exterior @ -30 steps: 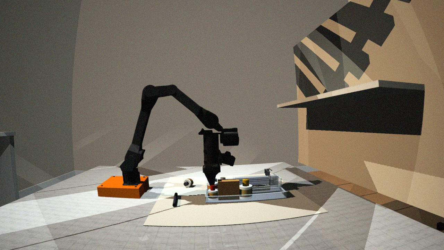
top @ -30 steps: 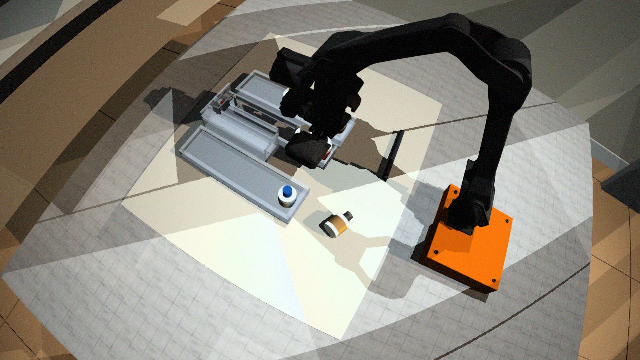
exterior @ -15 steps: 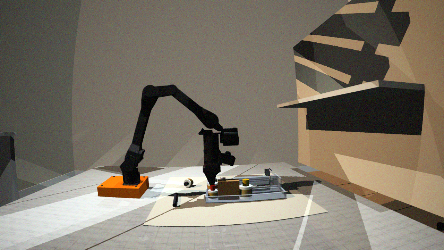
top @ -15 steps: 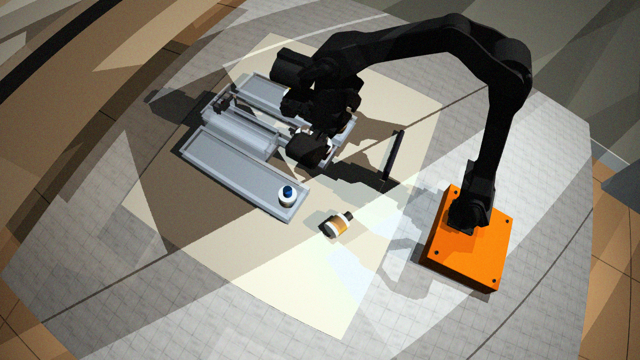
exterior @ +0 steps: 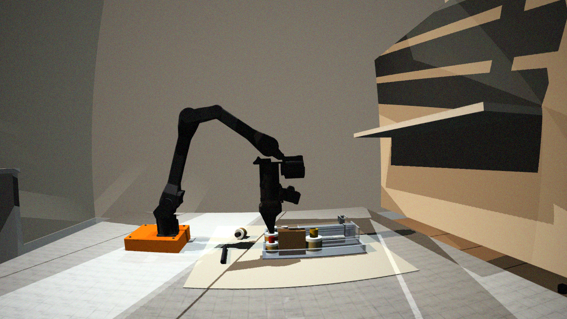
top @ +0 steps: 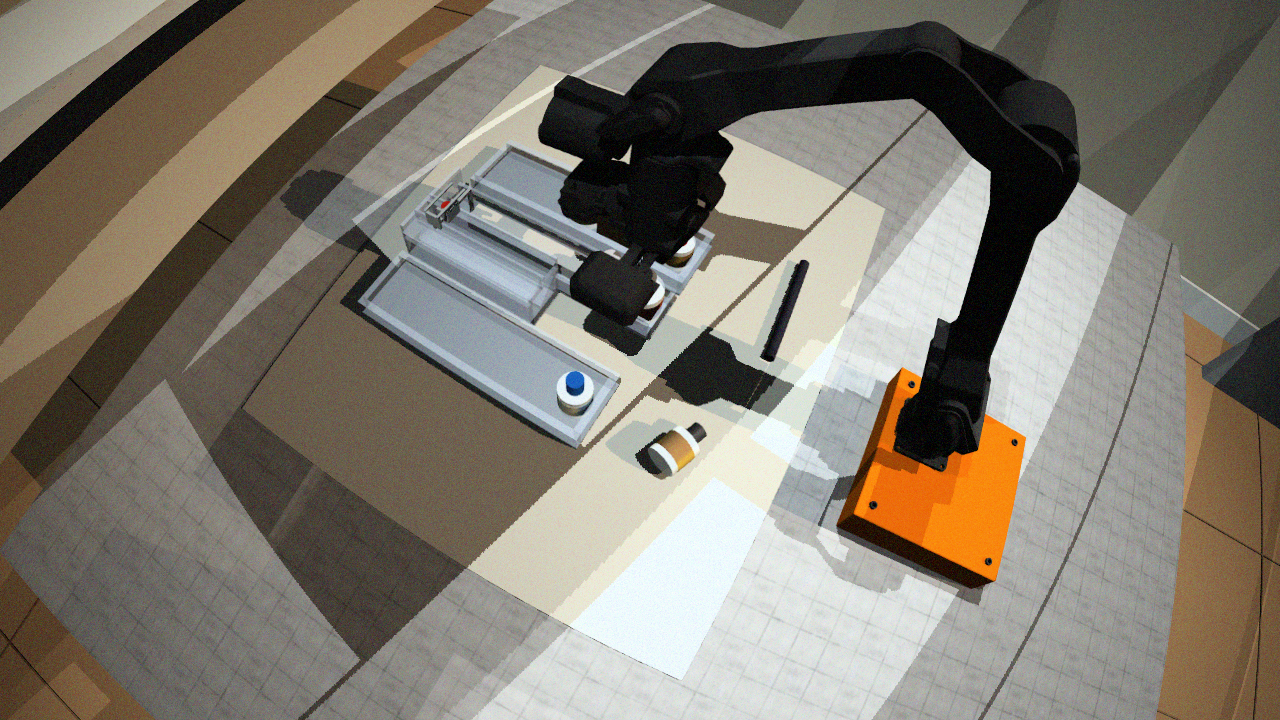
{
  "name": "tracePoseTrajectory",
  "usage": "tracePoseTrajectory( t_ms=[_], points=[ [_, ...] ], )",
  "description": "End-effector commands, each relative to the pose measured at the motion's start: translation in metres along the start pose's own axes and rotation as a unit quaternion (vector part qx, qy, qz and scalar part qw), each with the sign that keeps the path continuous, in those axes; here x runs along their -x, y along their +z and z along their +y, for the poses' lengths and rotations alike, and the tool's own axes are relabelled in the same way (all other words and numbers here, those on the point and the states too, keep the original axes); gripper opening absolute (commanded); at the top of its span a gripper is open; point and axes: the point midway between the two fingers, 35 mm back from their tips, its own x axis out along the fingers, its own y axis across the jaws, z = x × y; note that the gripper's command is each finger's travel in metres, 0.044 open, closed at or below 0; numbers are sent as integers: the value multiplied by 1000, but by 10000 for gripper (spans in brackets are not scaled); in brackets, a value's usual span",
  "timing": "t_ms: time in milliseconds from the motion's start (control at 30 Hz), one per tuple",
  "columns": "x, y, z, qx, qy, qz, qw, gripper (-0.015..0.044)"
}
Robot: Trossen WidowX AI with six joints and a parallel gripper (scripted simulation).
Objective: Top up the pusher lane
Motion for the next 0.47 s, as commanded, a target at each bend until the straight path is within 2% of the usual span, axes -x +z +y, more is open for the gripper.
tracePoseTrajectory(
  t_ms=[0, 433],
  points=[
    [0, -6, 0, -1, -1, 5, 1000, 294],
    [2, -50, 0, 0, -1, 7, 1000, 294]
  ],
)
